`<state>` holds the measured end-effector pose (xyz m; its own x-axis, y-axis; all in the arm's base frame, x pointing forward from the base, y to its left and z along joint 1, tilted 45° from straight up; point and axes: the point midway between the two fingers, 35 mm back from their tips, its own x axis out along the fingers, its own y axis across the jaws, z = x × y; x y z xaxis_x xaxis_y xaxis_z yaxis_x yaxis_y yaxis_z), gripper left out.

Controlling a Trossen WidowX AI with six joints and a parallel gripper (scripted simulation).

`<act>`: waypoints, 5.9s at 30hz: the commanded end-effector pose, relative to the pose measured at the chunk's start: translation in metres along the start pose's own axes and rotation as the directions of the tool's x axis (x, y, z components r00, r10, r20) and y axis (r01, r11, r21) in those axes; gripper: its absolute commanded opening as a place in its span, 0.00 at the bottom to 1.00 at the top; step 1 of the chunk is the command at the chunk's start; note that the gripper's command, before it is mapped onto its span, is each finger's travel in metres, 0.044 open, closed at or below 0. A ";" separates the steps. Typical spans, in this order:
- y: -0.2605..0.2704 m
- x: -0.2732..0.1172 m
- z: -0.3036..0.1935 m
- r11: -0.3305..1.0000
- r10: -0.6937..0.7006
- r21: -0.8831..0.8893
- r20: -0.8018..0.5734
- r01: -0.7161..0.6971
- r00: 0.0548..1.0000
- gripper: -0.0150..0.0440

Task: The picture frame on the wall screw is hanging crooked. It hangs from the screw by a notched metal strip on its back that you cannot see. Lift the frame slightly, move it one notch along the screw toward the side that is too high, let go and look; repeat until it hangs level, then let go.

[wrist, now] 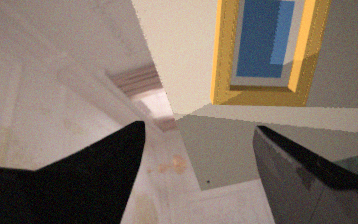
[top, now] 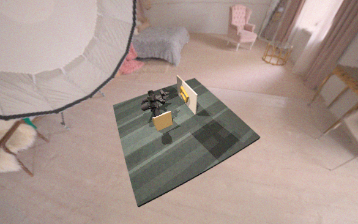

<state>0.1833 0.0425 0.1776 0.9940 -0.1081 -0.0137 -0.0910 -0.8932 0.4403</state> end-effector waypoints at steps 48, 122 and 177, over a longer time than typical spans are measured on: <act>0.001 0.000 0.000 1.000 0.006 0.006 0.002 -0.006 1.000 0.69; -0.037 0.153 0.013 1.000 0.010 0.002 -0.006 -0.010 1.000 0.69; -0.036 0.193 0.012 1.000 0.012 0.002 -0.009 -0.012 1.000 0.69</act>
<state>0.3778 0.0477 0.1483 0.9929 -0.1189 -0.0004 -0.1069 -0.8943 0.4345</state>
